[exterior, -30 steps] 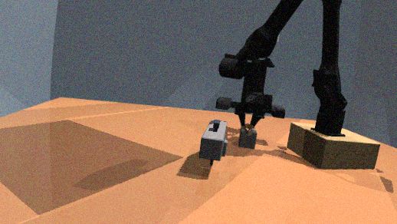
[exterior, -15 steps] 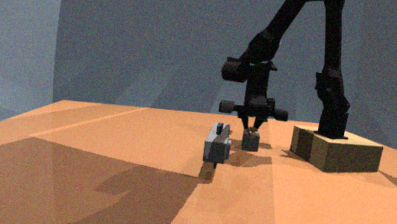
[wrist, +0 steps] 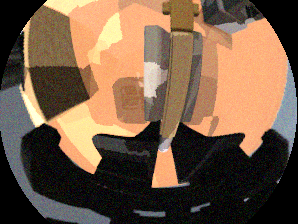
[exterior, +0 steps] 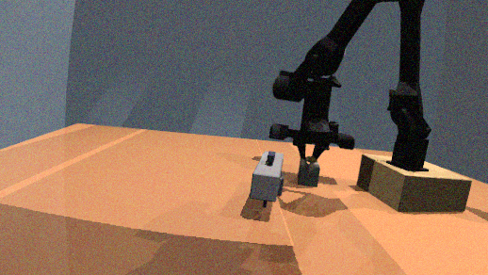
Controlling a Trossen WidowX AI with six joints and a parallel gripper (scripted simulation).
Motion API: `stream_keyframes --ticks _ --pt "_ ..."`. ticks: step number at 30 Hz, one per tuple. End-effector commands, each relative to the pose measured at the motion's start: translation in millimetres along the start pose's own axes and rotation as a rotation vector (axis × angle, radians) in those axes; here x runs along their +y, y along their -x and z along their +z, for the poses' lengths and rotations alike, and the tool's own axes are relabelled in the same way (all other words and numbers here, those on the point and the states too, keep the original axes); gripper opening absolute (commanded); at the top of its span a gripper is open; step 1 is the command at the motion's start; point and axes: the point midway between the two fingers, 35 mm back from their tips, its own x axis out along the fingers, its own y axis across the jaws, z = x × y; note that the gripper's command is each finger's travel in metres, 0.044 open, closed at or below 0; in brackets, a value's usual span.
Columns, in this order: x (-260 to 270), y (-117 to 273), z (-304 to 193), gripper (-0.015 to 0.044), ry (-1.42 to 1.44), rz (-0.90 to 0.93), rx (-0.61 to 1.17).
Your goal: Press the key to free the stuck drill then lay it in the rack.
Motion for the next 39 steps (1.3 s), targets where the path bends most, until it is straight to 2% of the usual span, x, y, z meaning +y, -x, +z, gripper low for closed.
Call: stream_keyframes --ticks 1,16,33,39 --pt "-0.3 -3.4 6.1 0.0 0.004 0.003 -0.019" --pt "-1.1 -2.1 7.0 0.0 0.004 0.003 -0.019" --pt "0.1 2.5 0.0 0.044 -0.003 0.003 0.001" --pt "2.3 28.3 0.3 0.044 0.004 0.003 -0.018"
